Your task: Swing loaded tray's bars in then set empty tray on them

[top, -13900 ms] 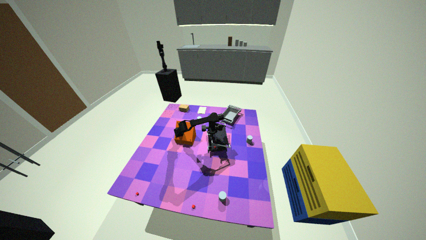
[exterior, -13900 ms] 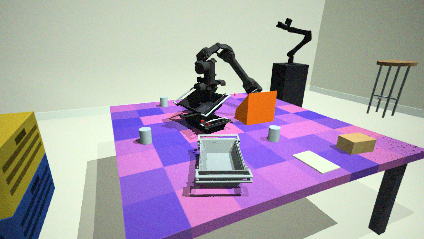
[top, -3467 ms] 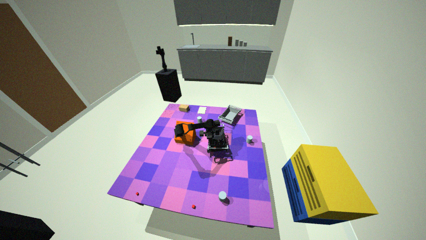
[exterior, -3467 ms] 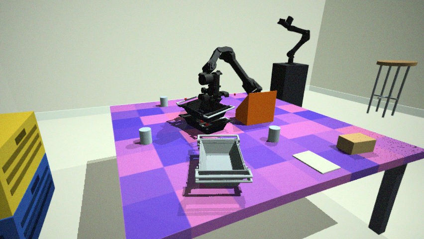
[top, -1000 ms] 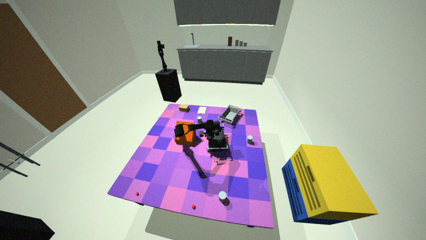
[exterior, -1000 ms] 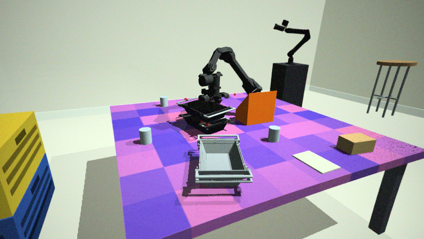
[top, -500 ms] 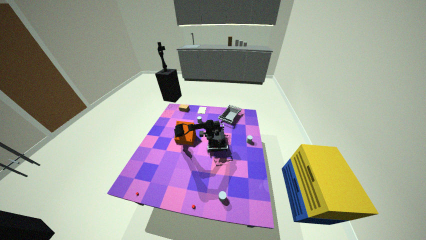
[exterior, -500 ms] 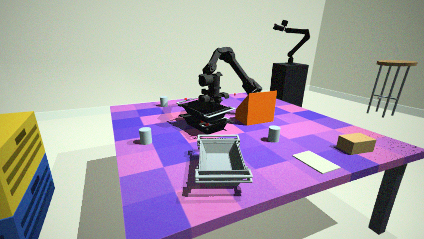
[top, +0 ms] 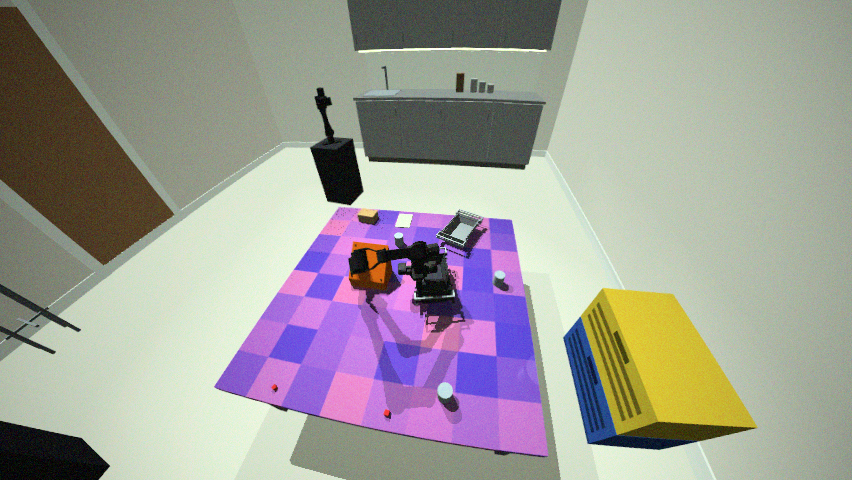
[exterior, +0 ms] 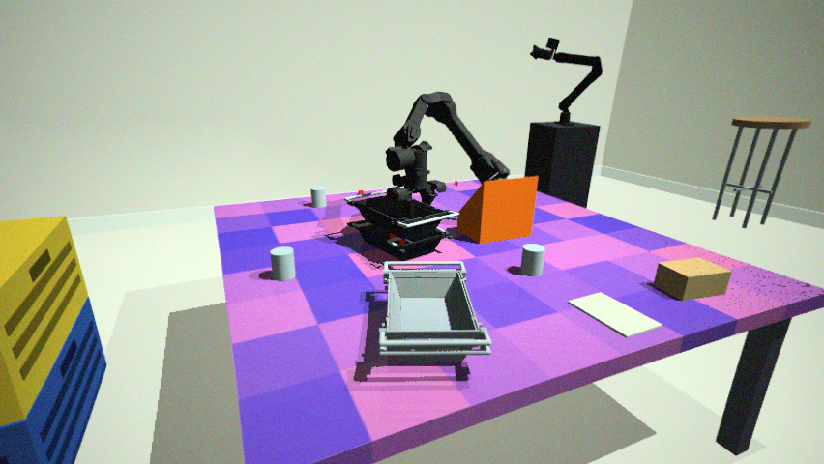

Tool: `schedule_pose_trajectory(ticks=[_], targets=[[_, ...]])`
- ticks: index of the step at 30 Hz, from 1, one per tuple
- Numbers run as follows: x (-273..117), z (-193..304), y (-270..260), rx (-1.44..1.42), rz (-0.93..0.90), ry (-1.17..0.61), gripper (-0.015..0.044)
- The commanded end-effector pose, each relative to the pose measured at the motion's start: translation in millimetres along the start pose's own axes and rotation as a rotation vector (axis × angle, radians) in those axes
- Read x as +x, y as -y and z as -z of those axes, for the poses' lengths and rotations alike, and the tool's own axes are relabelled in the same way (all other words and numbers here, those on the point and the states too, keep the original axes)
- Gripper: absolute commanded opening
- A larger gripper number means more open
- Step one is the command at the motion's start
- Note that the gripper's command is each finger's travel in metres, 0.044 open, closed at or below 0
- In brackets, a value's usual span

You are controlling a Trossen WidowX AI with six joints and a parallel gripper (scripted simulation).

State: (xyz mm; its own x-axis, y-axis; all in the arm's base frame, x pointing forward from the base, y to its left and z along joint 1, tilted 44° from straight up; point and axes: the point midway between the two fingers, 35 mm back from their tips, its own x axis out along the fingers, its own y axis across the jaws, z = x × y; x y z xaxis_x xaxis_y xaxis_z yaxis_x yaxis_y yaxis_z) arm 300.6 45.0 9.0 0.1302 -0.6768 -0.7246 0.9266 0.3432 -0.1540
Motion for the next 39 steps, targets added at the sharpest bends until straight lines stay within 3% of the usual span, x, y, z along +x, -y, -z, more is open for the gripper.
schedule_pose_trajectory(ticks=[1,11,21,39], targets=[[0,0,0,-0.007,-0.001,0.002,0.0293],[0,0,0,-0.007,-0.001,0.002,0.044],[-10,0,-2,-0.001,-0.001,-0.002,0.044],[-110,1,0,-0.008,0.0,-0.002,0.044]])
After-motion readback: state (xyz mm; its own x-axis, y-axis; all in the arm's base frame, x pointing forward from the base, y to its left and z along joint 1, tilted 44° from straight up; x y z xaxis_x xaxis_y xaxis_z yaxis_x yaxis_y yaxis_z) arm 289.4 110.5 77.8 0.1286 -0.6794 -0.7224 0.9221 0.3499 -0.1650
